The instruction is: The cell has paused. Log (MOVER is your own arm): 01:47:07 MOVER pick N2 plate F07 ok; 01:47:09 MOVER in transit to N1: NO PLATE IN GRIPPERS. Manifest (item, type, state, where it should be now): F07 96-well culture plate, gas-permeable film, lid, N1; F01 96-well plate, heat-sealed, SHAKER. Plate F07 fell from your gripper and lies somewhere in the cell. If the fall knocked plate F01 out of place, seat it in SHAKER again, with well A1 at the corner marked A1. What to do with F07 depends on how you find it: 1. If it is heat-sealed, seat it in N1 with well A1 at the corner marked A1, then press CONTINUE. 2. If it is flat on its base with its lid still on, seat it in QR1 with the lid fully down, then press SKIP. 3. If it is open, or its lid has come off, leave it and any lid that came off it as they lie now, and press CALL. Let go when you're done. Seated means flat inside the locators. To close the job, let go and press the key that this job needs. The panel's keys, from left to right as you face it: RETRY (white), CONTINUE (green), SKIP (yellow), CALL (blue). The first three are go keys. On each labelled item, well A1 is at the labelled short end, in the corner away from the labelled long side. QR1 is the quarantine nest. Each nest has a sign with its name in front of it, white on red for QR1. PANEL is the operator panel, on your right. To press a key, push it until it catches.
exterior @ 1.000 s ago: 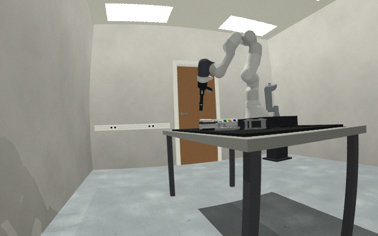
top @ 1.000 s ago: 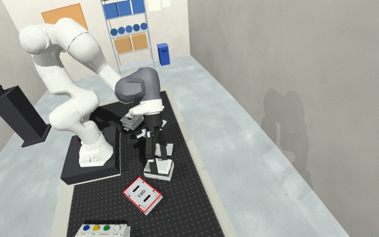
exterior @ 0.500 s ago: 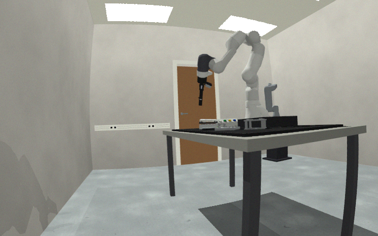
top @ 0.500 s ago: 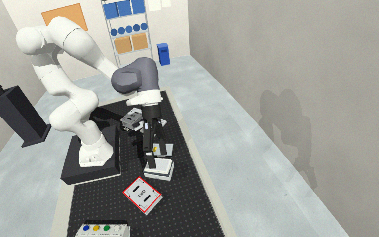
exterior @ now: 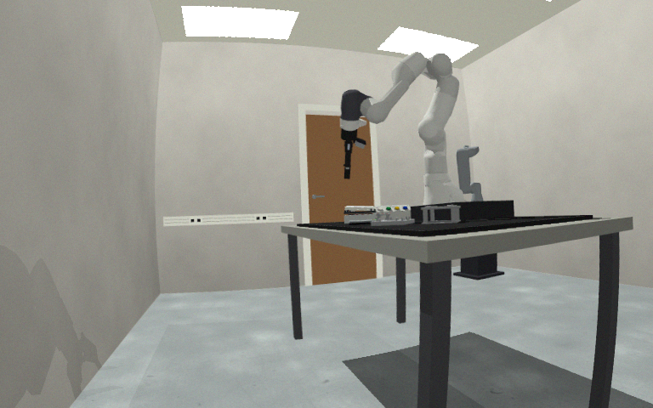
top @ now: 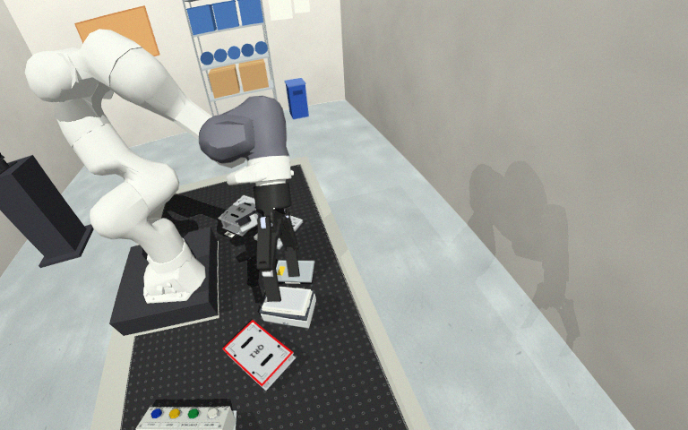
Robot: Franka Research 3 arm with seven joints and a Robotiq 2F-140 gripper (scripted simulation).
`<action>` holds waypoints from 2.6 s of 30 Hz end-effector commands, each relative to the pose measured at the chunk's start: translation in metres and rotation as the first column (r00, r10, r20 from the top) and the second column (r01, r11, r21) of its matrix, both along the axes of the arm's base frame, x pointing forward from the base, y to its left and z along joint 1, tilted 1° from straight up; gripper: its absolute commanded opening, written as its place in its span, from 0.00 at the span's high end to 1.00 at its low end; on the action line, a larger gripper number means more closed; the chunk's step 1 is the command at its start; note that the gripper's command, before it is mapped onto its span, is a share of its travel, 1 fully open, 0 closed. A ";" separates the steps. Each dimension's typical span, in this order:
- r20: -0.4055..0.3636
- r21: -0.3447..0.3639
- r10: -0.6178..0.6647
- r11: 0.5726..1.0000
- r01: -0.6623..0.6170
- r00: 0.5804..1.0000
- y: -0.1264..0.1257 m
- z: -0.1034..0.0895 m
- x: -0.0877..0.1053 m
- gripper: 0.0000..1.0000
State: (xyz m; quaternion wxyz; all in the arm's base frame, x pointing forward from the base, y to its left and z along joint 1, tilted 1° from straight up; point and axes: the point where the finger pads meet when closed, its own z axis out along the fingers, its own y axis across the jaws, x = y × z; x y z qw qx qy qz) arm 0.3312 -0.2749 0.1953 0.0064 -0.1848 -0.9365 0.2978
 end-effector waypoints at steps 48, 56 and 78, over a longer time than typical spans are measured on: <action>-0.178 0.308 0.717 0.691 -0.654 0.674 0.085 0.095 0.127 0.00; -0.159 0.364 0.845 0.530 -0.766 0.510 0.119 0.121 0.156 0.00; -0.054 0.446 0.997 -0.031 -0.895 -0.061 0.232 0.193 0.213 0.00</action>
